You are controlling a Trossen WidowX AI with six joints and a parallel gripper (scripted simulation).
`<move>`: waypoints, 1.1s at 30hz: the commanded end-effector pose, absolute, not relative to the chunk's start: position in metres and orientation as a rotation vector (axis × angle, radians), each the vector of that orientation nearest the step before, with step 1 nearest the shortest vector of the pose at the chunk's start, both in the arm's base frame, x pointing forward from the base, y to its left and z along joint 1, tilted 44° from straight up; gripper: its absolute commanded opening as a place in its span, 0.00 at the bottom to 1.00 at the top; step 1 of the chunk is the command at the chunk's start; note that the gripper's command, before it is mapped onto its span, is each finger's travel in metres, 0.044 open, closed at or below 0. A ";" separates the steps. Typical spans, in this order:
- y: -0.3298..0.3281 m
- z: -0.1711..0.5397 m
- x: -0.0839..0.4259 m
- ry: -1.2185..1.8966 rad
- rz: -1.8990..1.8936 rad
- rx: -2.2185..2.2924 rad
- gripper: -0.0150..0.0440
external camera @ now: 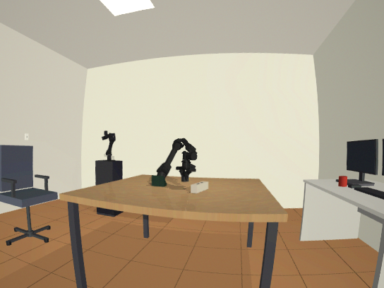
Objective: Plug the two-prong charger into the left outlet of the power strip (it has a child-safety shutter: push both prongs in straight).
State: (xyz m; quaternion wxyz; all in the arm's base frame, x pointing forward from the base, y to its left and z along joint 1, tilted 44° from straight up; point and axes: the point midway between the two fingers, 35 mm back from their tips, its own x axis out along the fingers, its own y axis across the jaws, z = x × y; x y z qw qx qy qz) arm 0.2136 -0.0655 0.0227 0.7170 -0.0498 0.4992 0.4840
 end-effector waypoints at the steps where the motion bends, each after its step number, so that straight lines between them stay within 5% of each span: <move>1: -0.065 0.019 0.215 1.133 1.045 -0.056 0.25; 33: -0.060 0.003 0.225 1.348 0.789 0.328 0.25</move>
